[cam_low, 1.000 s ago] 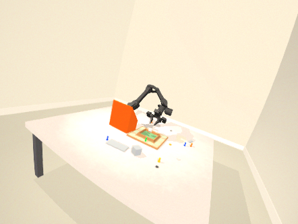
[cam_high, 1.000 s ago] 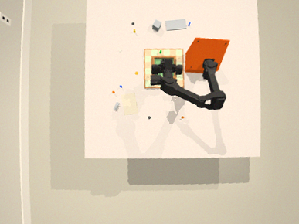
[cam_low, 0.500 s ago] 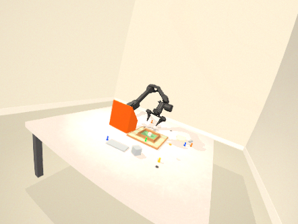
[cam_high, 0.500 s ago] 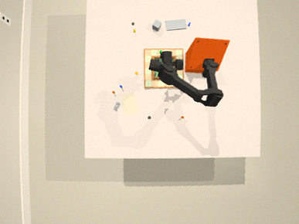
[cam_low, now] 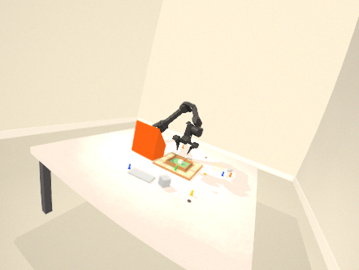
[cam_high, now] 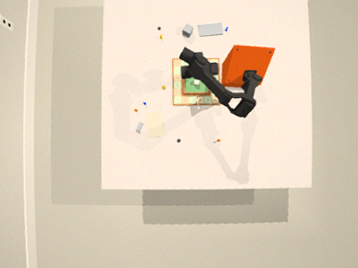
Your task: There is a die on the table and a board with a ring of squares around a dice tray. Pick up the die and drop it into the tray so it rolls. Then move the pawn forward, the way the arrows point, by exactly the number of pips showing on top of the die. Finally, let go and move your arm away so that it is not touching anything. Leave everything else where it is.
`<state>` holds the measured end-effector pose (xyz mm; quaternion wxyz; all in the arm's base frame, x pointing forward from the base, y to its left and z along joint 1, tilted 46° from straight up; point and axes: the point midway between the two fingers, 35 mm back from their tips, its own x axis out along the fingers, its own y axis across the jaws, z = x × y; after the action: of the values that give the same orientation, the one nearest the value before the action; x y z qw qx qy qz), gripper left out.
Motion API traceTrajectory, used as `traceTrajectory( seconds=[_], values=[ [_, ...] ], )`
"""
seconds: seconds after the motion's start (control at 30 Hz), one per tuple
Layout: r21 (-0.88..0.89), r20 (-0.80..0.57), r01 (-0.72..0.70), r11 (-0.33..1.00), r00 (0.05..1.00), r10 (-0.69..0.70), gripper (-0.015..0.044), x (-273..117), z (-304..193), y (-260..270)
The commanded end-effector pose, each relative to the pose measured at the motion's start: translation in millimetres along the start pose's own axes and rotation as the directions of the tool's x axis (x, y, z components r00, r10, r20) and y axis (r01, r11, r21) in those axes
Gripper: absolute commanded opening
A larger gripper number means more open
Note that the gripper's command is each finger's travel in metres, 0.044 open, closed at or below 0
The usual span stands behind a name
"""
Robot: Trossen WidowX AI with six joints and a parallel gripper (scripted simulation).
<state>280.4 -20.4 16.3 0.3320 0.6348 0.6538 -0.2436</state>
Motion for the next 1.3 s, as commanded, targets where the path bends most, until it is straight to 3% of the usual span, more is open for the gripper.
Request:
traceTrajectory(
  seconds=[0.0, 0.1, 0.27, 0.87, 1.27],
  values=[
    [-0.258, -0.015, -0.011, 0.966, 1.000, 0.008, 0.0282, 7.8, 33.1, 9.6],
    [-0.492, -0.032, -0.034, 0.870, 0.999, 0.021, 0.0204, 16.1, 61.4, 15.7],
    [-0.770, -0.057, -0.071, 0.634, 0.997, 0.042, 0.0200, 31.7, 103.7, 18.2],
    [-0.779, -0.058, -0.072, 0.623, 0.997, 0.043, 0.0200, 32.6, 106.8, 15.3],
    [-0.779, -0.059, -0.073, 0.623, 0.997, 0.043, 0.0200, 53.2, 105.6, 16.4]
  ],
)
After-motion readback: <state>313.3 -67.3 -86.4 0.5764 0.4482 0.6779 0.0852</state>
